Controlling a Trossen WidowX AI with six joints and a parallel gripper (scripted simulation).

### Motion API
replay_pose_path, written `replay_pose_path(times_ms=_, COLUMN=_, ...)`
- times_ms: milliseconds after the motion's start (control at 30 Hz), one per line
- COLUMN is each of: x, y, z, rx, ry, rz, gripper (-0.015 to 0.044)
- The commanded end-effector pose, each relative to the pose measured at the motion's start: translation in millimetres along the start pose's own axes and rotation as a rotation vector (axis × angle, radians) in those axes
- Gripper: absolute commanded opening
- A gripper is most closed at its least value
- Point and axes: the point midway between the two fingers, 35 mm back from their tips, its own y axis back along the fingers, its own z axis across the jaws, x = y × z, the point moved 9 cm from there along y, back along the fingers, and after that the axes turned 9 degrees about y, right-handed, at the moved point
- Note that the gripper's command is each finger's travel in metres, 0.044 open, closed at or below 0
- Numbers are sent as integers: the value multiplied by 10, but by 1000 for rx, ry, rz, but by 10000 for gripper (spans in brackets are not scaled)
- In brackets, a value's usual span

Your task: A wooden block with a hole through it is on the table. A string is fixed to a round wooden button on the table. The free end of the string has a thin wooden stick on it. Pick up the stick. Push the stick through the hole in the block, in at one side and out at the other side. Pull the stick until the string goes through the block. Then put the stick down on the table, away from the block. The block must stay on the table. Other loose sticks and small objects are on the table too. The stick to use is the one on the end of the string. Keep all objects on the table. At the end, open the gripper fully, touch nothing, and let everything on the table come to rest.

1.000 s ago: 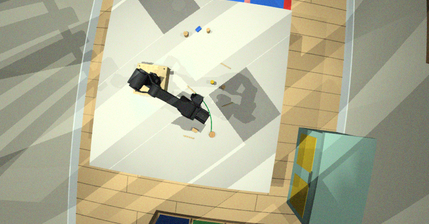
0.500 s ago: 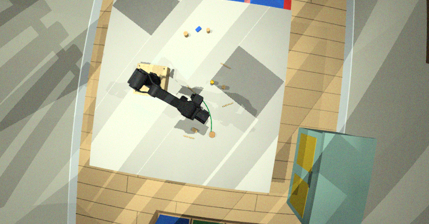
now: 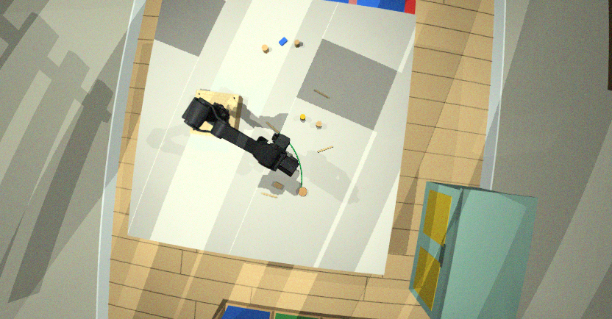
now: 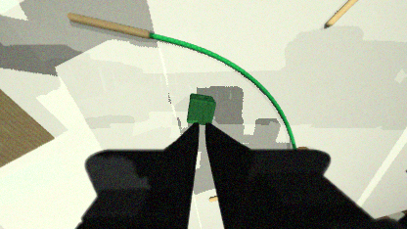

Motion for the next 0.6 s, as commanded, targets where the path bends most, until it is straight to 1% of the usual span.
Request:
replay_pose_path(times_ms=0, x=0, y=0, z=0, rx=0, ry=0, rz=0, gripper=105)
replay_pose_path(times_ms=167, x=0, y=0, z=0, rx=0, ry=0, rz=0, gripper=236)
replay_pose_path(times_ms=233, x=0, y=0, z=0, rx=0, ry=0, rz=0, gripper=240)
replay_pose_path(times_ms=533, x=0, y=0, z=0, rx=0, ry=0, rz=0, gripper=3)
replay_pose_path(times_ms=567, x=0, y=0, z=0, rx=0, ry=0, rz=0, gripper=0)
